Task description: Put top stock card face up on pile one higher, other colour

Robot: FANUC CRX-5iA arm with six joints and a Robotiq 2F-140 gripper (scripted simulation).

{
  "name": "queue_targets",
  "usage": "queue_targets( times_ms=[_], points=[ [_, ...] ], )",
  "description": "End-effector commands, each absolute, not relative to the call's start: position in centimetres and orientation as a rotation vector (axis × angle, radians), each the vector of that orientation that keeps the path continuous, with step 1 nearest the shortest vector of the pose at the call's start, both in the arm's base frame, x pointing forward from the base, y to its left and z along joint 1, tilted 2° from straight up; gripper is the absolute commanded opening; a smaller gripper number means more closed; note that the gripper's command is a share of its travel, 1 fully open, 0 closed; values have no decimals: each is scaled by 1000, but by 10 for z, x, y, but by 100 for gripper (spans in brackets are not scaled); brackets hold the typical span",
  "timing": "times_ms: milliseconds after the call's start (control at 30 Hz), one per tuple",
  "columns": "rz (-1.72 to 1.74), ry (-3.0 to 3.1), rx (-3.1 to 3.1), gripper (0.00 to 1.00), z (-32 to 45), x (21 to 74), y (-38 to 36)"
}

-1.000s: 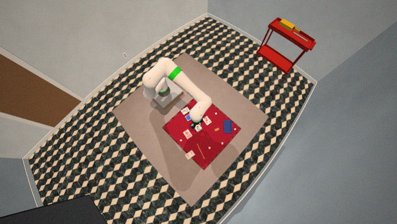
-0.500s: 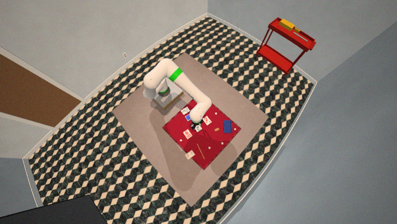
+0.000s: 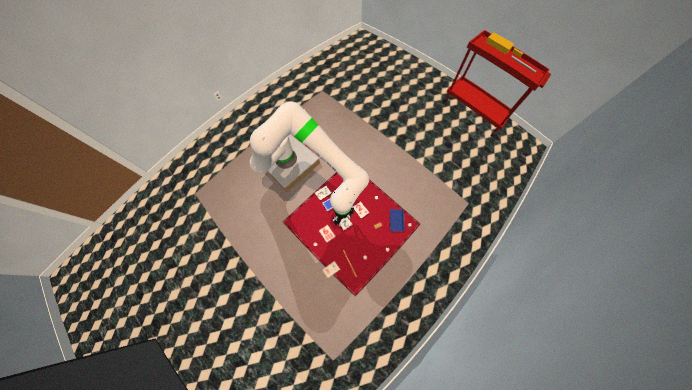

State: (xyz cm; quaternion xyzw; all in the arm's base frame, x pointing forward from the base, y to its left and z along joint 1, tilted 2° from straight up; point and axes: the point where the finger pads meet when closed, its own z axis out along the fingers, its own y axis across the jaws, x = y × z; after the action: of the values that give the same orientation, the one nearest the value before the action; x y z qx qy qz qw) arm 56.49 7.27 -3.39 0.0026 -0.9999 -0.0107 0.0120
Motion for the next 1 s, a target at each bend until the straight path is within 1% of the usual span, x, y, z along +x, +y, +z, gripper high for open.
queue_targets(
  times_ms=[0,700,733,967],
  points=[
    [-33,-3118,8,41,-34,565,73],
    [-33,-3118,8,41,-39,565,73],
    [-33,-3118,8,50,-39,565,73],
    [-33,-3118,8,50,-39,565,73]
  ],
)
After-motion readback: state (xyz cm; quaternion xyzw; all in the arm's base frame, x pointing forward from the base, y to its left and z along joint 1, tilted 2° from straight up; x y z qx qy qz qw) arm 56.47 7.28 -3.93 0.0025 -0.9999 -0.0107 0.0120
